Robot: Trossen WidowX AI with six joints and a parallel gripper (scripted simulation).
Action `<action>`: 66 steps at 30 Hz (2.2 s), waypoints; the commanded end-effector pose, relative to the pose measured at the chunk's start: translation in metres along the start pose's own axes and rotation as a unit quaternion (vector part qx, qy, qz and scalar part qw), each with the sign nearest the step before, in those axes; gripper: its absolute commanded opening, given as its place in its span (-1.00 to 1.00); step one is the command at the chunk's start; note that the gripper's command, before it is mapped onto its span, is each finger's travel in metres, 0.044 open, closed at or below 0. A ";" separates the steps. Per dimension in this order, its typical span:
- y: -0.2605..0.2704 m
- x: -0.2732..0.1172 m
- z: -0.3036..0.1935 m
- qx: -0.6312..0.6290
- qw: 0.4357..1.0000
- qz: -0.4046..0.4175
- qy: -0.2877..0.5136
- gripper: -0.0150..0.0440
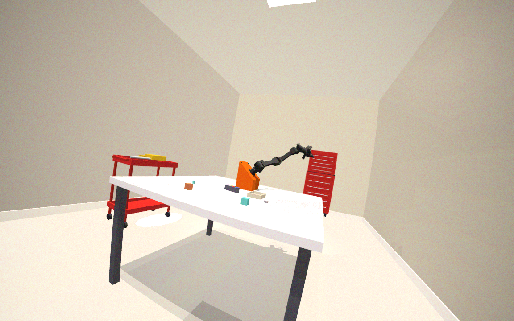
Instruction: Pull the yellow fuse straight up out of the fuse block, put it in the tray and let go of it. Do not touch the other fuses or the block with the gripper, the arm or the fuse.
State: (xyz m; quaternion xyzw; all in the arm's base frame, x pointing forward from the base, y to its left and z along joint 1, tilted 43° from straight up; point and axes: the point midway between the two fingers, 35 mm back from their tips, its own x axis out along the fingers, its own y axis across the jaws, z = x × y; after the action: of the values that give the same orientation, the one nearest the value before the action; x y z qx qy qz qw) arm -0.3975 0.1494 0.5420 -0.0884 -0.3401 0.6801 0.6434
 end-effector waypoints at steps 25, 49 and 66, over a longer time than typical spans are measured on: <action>-0.264 0.008 -0.030 0.086 0.979 -0.184 -0.034 -0.28; -0.524 -0.117 -0.209 0.256 0.865 -0.431 0.023 -0.28; -0.591 -0.232 -0.440 0.458 0.716 -0.512 0.123 -0.28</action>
State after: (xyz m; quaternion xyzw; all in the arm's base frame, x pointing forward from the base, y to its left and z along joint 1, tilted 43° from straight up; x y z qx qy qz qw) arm 0.3338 0.0564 0.5205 0.3082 0.0497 0.3231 0.8934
